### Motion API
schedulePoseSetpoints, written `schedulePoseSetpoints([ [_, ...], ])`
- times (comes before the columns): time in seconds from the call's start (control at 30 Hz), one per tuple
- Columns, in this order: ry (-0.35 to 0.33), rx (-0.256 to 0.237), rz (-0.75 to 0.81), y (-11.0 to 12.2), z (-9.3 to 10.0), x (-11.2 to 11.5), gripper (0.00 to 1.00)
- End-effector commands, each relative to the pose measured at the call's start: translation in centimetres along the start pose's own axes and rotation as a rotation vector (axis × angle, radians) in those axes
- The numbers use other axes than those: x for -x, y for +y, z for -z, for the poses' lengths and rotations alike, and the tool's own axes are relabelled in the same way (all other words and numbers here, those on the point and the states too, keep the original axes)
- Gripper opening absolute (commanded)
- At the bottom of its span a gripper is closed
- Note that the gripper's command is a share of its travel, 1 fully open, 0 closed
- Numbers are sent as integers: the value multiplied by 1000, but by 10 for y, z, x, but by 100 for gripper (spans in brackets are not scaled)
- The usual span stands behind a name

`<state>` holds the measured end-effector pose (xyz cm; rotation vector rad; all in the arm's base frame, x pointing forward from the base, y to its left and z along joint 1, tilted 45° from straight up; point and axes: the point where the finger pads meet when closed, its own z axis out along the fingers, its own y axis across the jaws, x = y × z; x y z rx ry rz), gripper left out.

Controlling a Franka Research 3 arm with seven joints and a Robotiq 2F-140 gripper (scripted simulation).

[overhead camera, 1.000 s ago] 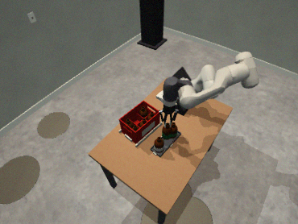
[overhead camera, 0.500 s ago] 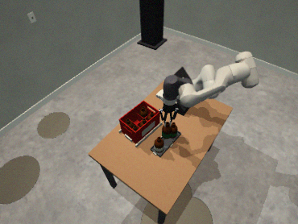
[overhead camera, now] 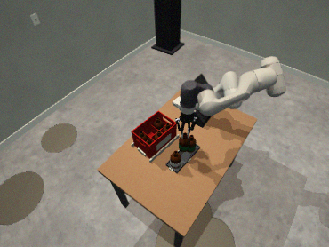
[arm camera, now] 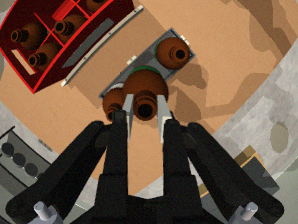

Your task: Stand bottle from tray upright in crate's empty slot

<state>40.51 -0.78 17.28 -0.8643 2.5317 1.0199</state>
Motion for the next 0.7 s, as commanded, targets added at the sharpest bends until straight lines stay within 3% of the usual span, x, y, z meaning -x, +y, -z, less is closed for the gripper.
schedulePoseSetpoints([
  [0.0,0,-1,-7,0,6,-1,0],
  [0.67,0,-1,-7,0,14,-1,0],
])
